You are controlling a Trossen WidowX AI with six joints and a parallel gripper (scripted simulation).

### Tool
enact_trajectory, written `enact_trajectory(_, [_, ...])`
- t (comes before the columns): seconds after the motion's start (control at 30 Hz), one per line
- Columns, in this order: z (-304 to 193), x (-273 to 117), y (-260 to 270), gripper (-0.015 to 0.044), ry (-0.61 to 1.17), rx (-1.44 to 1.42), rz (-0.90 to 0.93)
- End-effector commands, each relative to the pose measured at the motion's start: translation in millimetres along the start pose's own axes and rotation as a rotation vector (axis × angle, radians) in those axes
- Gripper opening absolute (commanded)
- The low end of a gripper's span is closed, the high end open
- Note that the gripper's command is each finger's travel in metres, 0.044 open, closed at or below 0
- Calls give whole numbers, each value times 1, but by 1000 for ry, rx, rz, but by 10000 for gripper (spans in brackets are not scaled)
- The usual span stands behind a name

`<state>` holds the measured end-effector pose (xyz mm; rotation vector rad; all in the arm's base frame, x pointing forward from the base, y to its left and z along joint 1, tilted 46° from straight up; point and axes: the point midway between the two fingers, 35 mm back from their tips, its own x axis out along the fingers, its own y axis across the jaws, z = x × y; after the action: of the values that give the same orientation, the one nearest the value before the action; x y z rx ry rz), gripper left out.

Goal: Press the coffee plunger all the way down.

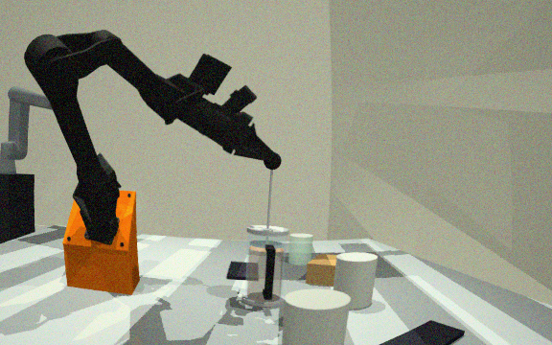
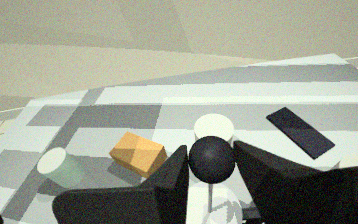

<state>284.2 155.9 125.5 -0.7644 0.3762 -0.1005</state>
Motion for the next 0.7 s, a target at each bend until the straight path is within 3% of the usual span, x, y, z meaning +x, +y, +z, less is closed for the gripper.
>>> enact_trajectory(0.0, [-16,9,5,127,29,-25,9])
enact_trajectory(0.67, [-43,29,8,127,30,-24,11])
